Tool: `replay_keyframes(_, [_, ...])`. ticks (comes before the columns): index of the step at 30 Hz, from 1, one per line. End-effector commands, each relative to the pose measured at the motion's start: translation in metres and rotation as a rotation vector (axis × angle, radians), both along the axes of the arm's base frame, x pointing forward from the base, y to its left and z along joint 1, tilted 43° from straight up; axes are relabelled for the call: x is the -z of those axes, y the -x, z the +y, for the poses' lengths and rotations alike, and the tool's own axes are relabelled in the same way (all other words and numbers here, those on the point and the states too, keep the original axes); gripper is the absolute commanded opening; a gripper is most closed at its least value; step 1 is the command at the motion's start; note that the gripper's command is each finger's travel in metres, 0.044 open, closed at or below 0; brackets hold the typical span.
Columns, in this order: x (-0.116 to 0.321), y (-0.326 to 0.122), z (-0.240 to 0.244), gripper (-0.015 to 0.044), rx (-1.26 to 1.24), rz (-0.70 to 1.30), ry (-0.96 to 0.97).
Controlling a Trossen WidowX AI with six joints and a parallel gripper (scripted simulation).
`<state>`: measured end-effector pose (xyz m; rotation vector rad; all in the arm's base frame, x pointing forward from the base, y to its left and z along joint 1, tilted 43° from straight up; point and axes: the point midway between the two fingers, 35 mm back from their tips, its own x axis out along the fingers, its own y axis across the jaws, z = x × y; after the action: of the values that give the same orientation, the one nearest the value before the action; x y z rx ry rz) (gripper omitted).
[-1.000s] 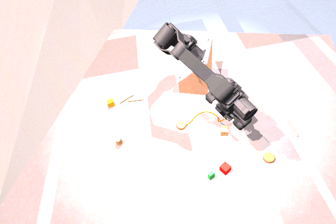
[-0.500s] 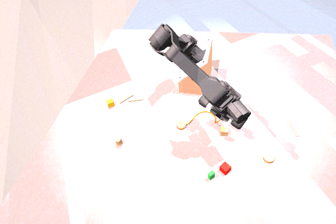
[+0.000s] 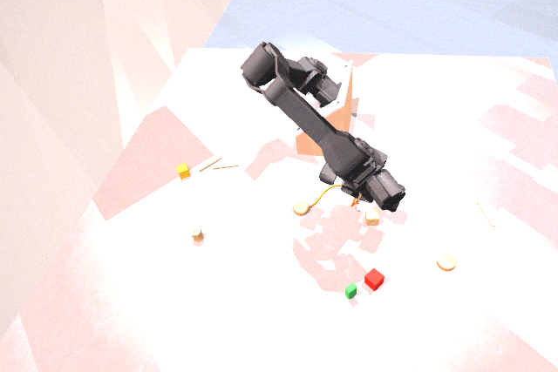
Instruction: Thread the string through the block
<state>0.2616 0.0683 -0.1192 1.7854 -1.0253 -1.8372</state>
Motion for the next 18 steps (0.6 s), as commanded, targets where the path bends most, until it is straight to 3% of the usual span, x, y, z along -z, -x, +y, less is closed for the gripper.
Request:
replay_keyframes(1, [-0.004,-0.003,-0.005,0.0000,-0.031,0.044,-0.002])
replay_keyframes(18, [-0.018,-0.009,-0.021,0.0000,-0.154,0.223,-0.027])
